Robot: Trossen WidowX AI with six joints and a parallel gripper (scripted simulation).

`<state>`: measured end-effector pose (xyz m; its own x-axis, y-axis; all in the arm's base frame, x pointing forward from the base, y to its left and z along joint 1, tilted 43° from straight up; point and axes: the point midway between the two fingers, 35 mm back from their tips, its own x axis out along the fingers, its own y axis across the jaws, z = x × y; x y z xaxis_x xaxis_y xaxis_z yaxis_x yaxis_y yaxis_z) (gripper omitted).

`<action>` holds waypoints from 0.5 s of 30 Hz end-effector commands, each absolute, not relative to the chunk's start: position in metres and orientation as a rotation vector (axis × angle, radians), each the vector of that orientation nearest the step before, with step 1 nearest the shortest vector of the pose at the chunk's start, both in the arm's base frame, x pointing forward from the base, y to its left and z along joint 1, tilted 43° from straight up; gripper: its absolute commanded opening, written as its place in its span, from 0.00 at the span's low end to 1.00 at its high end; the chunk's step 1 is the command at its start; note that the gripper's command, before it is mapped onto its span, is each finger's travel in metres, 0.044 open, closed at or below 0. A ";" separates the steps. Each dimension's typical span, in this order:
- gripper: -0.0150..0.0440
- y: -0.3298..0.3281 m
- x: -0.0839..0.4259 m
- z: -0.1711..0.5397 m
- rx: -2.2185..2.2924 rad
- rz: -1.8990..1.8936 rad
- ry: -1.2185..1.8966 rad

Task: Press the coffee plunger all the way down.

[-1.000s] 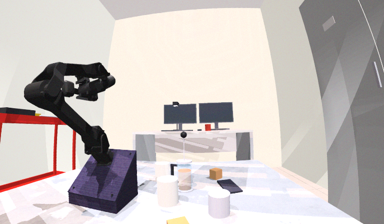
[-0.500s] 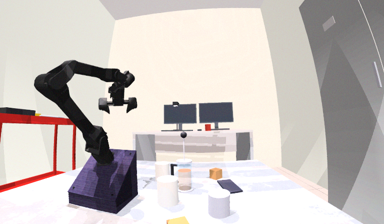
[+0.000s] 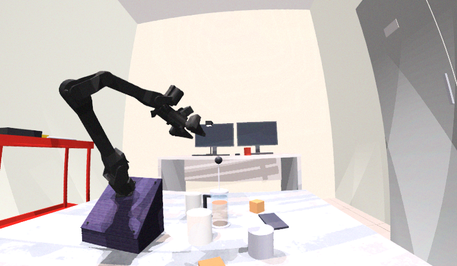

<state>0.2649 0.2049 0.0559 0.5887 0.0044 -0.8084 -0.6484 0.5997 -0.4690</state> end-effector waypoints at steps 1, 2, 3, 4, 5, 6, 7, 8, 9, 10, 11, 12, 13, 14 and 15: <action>1.00 0.166 0.303 0.067 -0.772 0.090 0.774; 1.00 0.158 0.309 0.071 -0.751 0.020 0.749; 1.00 0.152 0.313 0.073 -0.738 -0.023 0.732; 1.00 0.151 0.314 0.074 -0.734 -0.037 0.727; 1.00 0.149 0.313 0.073 -0.734 -0.037 0.727; 1.00 0.147 0.313 0.070 -0.734 -0.037 0.727; 1.00 0.144 0.313 0.066 -0.737 -0.036 0.728; 1.00 0.139 0.312 0.060 -0.736 -0.037 0.728; 1.00 0.135 0.311 0.054 -0.736 -0.038 0.728; 1.00 0.129 0.309 0.048 -0.735 -0.038 0.727; 1.00 0.122 0.307 0.040 -0.735 -0.040 0.726; 1.00 0.116 0.305 0.034 -0.734 -0.041 0.725; 1.00 0.112 0.303 0.030 -0.734 -0.042 0.725; 1.00 0.110 0.302 0.030 -0.734 -0.043 0.724; 1.00 0.110 0.302 0.030 -0.734 -0.044 0.724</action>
<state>0.3061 0.1177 0.0397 0.7615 -0.2785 -0.5853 -0.2010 0.7570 -0.6217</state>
